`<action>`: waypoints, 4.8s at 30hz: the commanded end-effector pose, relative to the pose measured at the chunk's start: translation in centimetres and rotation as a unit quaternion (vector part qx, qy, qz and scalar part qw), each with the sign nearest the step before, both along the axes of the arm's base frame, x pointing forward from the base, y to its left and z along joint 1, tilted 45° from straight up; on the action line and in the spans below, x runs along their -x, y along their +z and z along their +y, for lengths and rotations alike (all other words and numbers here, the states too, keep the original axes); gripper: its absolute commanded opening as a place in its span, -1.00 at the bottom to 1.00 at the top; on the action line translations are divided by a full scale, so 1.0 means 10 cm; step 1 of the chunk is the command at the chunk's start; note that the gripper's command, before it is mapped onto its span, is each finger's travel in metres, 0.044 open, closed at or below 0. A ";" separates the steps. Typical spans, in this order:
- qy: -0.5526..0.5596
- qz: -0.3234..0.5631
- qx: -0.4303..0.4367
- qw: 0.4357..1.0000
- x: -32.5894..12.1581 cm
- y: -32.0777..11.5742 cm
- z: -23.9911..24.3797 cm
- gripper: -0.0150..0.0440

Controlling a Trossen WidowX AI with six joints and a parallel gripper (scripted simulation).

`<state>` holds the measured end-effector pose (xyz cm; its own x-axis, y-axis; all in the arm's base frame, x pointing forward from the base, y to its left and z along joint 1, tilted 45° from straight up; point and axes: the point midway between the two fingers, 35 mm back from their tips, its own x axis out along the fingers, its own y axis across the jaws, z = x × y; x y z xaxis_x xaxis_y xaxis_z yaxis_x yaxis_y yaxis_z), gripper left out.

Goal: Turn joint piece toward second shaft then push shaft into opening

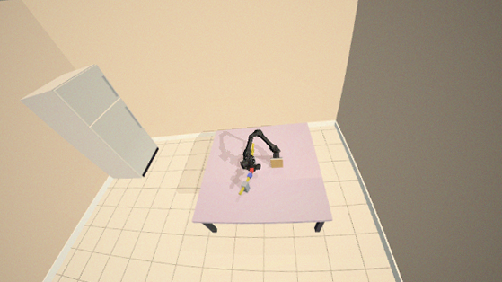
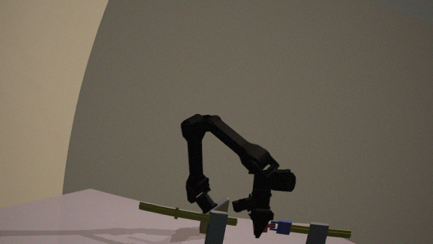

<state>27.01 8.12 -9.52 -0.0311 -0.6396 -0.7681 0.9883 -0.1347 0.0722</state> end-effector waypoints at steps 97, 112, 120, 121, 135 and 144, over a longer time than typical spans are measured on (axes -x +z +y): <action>0.031 0.034 0.032 0.998 -0.04 0.03 0.01 -0.49; 0.031 0.034 0.032 0.998 -0.04 0.03 0.01 0.45; 0.031 0.034 0.032 0.998 -0.04 0.03 0.01 1.00; 0.031 0.034 0.032 0.998 -0.04 0.03 0.01 1.00; 0.033 0.033 0.010 0.999 -0.05 0.18 0.14 1.00; 0.044 0.039 -0.001 0.998 -0.05 0.26 0.21 1.00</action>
